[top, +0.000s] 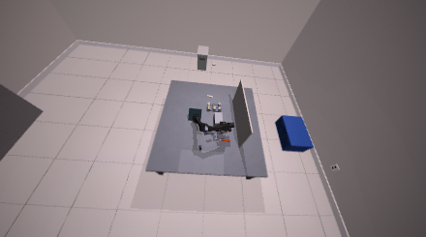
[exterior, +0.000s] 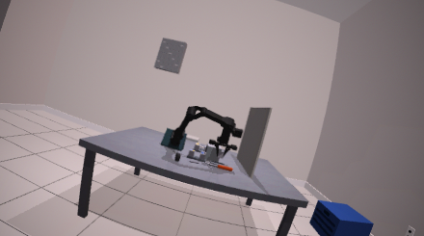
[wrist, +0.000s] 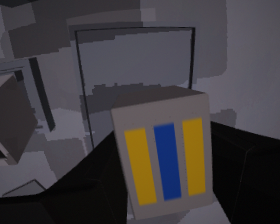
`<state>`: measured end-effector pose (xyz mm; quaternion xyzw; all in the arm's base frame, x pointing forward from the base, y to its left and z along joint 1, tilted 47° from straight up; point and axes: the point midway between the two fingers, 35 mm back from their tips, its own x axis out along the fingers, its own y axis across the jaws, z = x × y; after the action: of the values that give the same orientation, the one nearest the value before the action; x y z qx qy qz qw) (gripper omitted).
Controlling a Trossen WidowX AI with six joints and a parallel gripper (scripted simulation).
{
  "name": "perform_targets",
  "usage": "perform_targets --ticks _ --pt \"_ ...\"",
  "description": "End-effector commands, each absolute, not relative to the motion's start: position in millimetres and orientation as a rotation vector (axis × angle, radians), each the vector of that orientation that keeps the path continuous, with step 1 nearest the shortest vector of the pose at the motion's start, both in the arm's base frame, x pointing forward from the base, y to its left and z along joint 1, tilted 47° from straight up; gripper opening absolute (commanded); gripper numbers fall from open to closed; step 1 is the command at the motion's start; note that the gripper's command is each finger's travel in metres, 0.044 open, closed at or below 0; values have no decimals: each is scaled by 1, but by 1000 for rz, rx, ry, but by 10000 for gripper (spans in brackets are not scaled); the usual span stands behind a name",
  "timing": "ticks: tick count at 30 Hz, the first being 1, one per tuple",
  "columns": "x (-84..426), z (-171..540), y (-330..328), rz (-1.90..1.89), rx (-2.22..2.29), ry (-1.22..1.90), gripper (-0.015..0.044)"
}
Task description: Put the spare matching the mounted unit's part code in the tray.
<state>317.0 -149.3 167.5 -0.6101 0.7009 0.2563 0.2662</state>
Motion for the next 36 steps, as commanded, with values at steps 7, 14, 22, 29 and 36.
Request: perform_targets --ticks 7,14,22,29,36 --pt "315 163 -156 694 -1650 1897 0" --pt "314 159 -160 694 -1649 1898 0" --pt "313 155 -164 695 -1649 1898 0" --pt "312 152 -168 695 -1648 1899 0" --pt "310 149 -172 695 -1648 1900 0"
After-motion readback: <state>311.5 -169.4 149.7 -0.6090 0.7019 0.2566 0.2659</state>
